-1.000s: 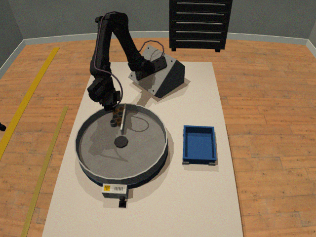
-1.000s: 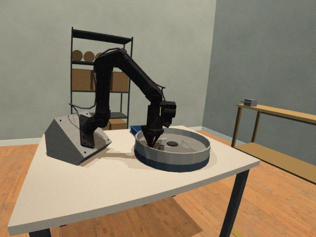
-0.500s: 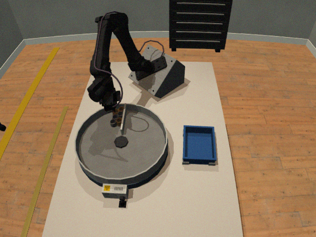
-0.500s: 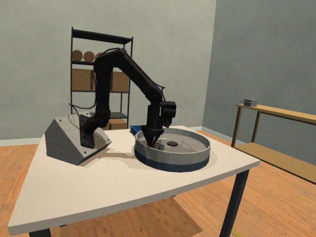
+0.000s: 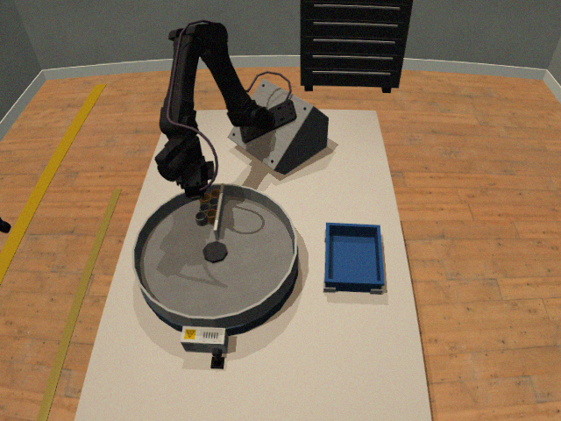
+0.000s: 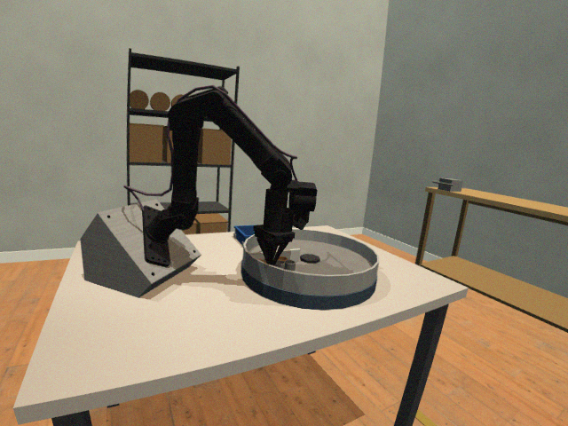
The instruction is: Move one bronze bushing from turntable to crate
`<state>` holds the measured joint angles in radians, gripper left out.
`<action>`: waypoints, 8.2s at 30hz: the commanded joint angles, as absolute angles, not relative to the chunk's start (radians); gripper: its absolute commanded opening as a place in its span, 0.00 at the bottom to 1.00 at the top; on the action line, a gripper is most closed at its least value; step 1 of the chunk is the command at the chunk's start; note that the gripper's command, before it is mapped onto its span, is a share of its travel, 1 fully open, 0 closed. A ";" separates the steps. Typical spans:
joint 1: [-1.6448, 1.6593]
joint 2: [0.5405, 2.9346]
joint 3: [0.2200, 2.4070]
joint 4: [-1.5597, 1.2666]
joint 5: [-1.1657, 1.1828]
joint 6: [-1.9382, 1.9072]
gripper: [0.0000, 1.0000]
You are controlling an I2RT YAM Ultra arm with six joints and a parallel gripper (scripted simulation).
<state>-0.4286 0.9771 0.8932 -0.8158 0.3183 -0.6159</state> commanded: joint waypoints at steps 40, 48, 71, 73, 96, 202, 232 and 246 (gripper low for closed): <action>-0.447 0.974 0.872 -0.767 0.293 -0.637 0.13; -0.447 0.974 0.872 -0.767 0.293 -0.637 0.13; -0.451 1.000 0.844 -0.757 0.291 -0.640 0.13; -0.451 1.000 0.844 -0.757 0.291 -0.640 0.13; -0.453 1.001 0.843 -0.749 0.291 -0.641 0.13; -0.332 0.877 1.021 -1.020 0.370 -0.542 0.00; -0.278 0.870 1.074 -1.098 0.406 -0.491 0.00; -0.278 0.870 1.074 -1.098 0.406 -0.491 0.00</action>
